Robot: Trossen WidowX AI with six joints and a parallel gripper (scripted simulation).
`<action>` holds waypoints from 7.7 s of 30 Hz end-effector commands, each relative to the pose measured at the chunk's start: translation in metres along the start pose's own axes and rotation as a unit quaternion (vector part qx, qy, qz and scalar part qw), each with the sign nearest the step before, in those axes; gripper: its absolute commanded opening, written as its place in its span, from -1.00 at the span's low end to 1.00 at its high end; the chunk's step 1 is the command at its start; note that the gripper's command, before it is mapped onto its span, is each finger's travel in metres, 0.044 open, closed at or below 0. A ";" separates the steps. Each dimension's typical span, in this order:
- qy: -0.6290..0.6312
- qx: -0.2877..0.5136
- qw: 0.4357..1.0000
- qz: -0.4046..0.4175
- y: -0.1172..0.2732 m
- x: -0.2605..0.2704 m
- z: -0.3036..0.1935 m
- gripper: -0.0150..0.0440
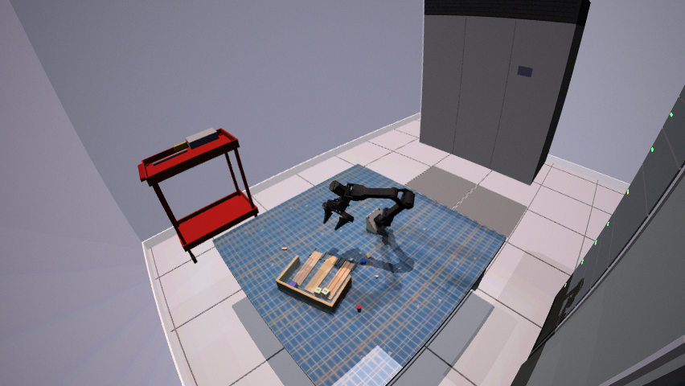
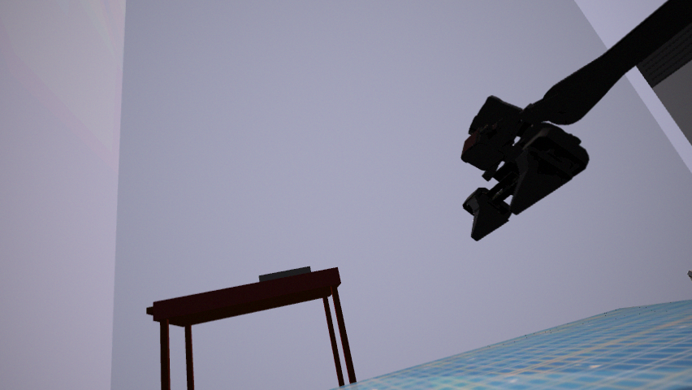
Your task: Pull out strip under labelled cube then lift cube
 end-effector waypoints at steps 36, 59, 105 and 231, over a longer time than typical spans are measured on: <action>0.116 0.337 0.933 0.053 -0.123 0.112 0.029 -0.49; 0.141 0.425 0.890 0.090 -0.145 0.129 0.025 -0.49; 0.141 0.424 0.890 0.092 -0.188 0.131 -0.028 -0.49; 0.139 0.425 0.890 0.091 -0.136 0.111 -0.080 -0.49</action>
Point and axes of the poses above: the point midway between the two fingers, 35 mm back from their tips, its own y axis back along the fingers, its own x axis across the jaws, z = x × y, the point moved 10 cm from there along y, back along the fingers, and after that the axes turned 7 degrees about y, right-handed, at the moved point
